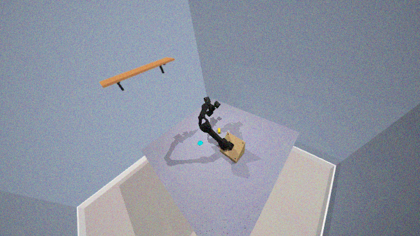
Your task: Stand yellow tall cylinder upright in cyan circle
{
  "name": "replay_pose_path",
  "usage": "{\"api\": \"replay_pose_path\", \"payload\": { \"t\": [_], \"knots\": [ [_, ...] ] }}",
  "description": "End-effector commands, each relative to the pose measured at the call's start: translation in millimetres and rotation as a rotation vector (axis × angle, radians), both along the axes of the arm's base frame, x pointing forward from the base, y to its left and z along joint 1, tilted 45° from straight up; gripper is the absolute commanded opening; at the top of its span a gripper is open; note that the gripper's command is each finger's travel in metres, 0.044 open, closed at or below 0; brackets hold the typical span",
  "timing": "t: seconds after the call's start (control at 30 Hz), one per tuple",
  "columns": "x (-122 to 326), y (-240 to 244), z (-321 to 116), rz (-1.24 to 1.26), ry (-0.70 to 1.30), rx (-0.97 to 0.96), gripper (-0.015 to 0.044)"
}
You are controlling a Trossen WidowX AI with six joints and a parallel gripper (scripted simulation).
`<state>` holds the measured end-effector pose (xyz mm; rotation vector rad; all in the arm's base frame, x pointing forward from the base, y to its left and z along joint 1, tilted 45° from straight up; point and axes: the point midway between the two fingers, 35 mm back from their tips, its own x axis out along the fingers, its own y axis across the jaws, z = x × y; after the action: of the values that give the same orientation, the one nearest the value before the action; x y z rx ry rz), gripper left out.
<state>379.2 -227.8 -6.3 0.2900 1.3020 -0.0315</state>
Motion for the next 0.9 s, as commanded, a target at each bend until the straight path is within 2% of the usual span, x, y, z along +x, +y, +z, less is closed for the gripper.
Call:
{"api": "replay_pose_path", "payload": {
  "t": [0.0,0.6,0.87],
  "knots": [
    [-15.9,18.4,-18.0,-0.058,0.081,0.133,0.0309],
    [-77.4,97.9,-56.3,-0.351,0.493,0.650,0.0309],
    [-79.1,101.8,-58.1,-0.363,0.510,0.668,0.0309]
  ]
}}
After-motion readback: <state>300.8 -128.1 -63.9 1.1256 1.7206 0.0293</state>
